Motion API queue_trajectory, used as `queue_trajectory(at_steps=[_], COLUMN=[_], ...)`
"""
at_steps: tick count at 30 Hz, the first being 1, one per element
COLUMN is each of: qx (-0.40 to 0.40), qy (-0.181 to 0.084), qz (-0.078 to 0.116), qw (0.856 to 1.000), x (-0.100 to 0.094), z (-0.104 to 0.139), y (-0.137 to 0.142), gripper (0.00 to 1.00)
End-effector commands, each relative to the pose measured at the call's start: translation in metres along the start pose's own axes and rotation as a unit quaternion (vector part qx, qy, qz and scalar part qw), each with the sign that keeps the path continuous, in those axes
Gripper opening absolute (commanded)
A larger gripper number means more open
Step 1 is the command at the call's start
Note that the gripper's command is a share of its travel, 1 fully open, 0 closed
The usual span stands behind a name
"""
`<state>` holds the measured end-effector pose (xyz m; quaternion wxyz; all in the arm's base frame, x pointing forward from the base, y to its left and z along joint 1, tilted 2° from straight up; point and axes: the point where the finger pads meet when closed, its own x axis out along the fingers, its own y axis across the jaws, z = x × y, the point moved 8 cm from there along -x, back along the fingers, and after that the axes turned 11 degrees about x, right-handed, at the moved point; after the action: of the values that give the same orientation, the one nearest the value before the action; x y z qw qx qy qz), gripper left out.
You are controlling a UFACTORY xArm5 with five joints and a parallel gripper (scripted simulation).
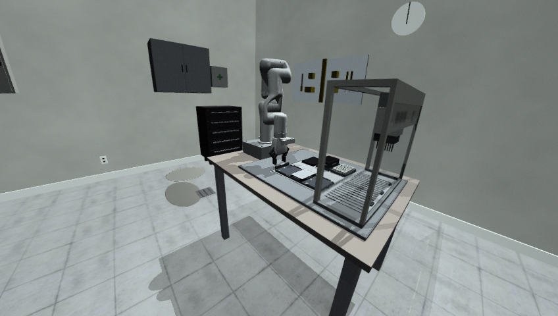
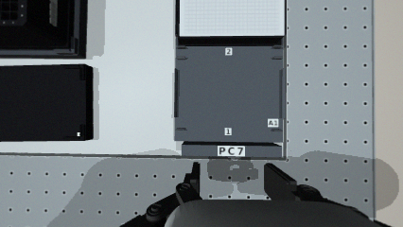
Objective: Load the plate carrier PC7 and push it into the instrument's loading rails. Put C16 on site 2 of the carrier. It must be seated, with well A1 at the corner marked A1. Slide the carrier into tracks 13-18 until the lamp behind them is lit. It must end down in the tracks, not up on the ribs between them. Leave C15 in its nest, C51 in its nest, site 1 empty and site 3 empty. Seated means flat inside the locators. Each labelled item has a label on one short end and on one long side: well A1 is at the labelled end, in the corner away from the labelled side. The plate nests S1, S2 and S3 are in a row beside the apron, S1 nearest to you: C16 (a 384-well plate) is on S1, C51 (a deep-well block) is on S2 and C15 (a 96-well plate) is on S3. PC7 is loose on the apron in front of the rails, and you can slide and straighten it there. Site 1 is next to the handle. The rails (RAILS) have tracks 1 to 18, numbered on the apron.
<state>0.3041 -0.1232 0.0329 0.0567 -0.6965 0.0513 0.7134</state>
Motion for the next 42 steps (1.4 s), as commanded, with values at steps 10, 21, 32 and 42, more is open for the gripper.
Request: queue_trajectory(at_steps=[10, 21, 32, 42], qx=[0.0, 0.0, 0.0, 0.0], qy=[0.001, 0.001, 0.001, 0.001], qz=[0.0, 0.0, 0.0, 0.0], qw=[1.0, 1.0, 1.0, 1.0], x=[0.006, 0.014, 0.019, 0.019], z=[-0.001, -0.001, -0.001, -0.001], y=[0.0, 0.0, 0.0, 0.0], gripper=[0.81, 0.81, 0.81, 0.81])
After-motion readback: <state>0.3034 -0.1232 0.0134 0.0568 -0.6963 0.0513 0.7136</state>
